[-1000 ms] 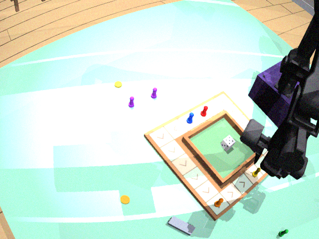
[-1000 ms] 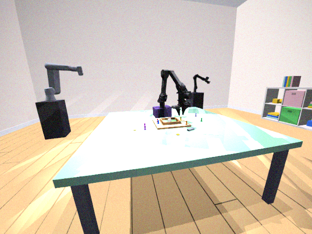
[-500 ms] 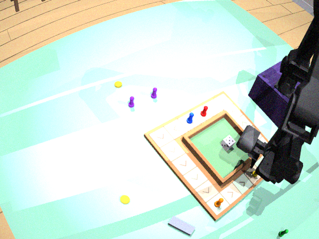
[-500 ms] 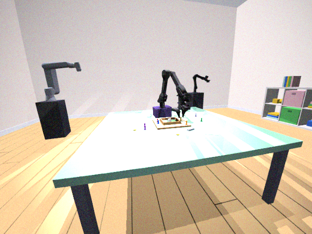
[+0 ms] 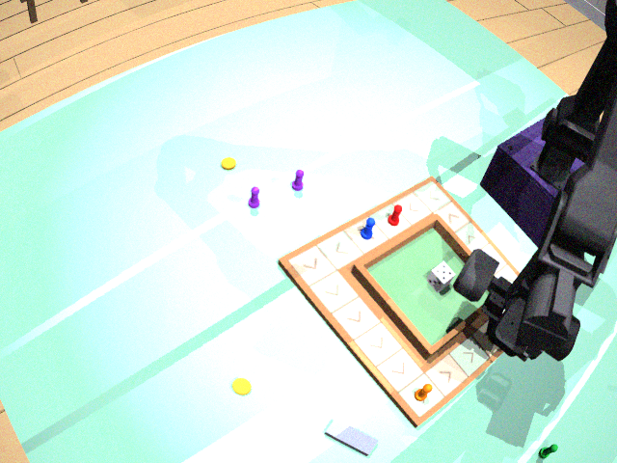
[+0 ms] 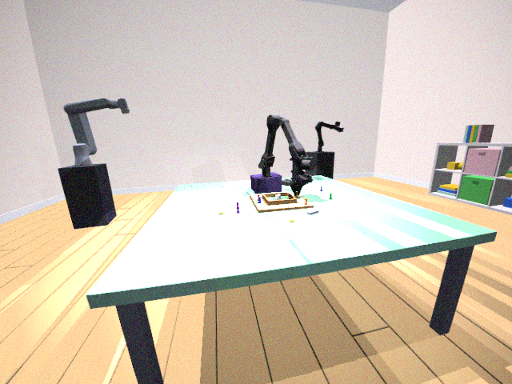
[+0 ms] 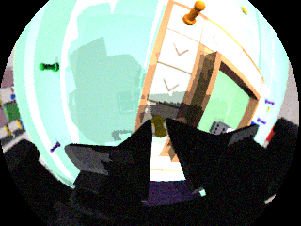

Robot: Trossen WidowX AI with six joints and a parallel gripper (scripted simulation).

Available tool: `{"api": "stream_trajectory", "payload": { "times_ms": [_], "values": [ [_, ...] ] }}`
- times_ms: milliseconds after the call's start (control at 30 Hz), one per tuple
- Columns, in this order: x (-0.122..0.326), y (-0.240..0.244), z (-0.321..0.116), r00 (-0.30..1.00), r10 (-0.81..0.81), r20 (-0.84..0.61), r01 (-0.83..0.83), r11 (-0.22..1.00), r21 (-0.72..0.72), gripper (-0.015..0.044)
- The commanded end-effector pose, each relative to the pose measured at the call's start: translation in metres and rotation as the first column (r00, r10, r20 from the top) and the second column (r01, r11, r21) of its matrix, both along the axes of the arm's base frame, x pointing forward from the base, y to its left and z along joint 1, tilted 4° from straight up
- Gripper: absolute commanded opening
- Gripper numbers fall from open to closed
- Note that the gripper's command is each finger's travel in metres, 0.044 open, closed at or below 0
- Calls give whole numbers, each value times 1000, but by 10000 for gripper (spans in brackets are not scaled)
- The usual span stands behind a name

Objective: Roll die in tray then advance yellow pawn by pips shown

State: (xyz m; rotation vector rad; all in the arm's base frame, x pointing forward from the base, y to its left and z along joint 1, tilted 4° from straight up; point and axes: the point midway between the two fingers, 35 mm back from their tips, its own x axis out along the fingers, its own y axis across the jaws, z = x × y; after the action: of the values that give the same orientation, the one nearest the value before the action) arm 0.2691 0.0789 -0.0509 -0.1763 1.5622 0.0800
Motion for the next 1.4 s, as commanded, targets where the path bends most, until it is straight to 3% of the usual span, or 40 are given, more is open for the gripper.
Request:
{"api": "stream_trajectory", "payload": {
  "times_ms": [0,400,933,1367],
  "values": [
    [-2,0,-2,1000,2,-6,-2,1000,2,29],
    [0,0,7,1000,5,-4,-5,1000,1,0],
    [-4,7,124,1000,2,-5,-2,1000,3,0],
    [-21,-34,112,1000,2,-6,-2,1000,1,0]
  ]
}}
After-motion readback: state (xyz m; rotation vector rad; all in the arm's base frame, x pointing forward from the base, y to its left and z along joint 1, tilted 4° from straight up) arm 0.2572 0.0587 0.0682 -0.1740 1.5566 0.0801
